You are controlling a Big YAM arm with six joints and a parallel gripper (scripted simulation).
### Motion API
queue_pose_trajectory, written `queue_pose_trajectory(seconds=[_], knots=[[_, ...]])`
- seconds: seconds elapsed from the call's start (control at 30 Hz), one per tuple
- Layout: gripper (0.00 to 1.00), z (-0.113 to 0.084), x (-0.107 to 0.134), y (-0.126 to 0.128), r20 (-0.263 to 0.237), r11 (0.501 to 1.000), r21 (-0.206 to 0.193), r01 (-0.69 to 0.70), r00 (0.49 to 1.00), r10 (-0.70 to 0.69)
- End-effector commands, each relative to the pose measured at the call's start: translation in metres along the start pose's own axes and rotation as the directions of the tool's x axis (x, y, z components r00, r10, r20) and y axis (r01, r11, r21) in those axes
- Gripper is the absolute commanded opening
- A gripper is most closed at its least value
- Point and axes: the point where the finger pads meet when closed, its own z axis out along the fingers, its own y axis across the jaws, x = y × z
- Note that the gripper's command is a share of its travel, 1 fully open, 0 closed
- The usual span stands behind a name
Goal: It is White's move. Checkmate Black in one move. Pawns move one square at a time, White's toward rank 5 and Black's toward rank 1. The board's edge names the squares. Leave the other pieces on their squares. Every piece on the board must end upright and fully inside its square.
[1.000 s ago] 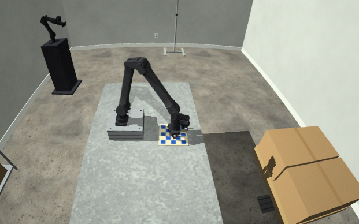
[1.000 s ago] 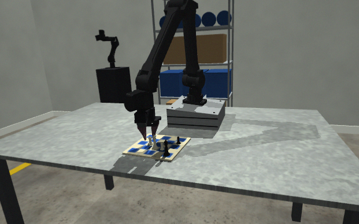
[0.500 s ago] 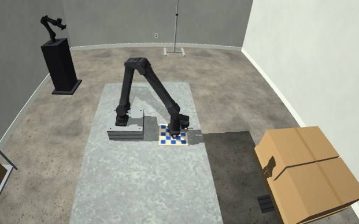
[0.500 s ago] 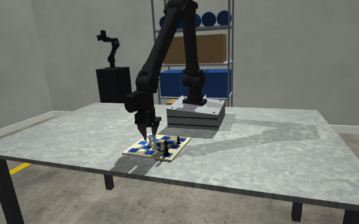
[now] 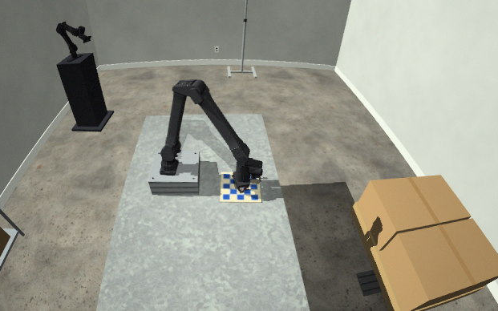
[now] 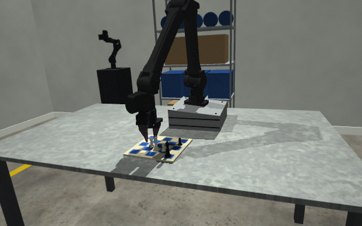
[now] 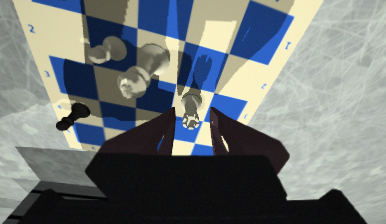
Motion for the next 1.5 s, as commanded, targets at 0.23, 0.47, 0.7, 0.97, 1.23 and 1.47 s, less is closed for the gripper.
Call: queue_pose_trajectory(seconds=[0.23, 0.47, 0.7, 0.97, 1.23, 1.47], knots=[[0.36, 0.0102, 0.004, 0.0079, -0.02, 1.0, -0.008, 0.002, 1.0, -0.002], [0.0, 0.0102, 0.004, 0.0079, -0.02, 1.0, -0.008, 0.003, 1.0, -0.003], [0.0, 0.0102, 0.004, 0.0079, -0.02, 1.0, -0.008, 0.003, 1.0, -0.003], [0.0, 0.0102, 0.004, 0.0079, -0.02, 1.0, -0.008, 0.003, 1.0, -0.003], [0.0, 0.0102, 0.004, 0.0079, -0.02, 1.0, -0.008, 0.003, 1.0, -0.003], [0.0, 0.0101, 0.0041, 0.008, -0.02, 1.0, -0.008, 0.003, 1.0, -0.003]])
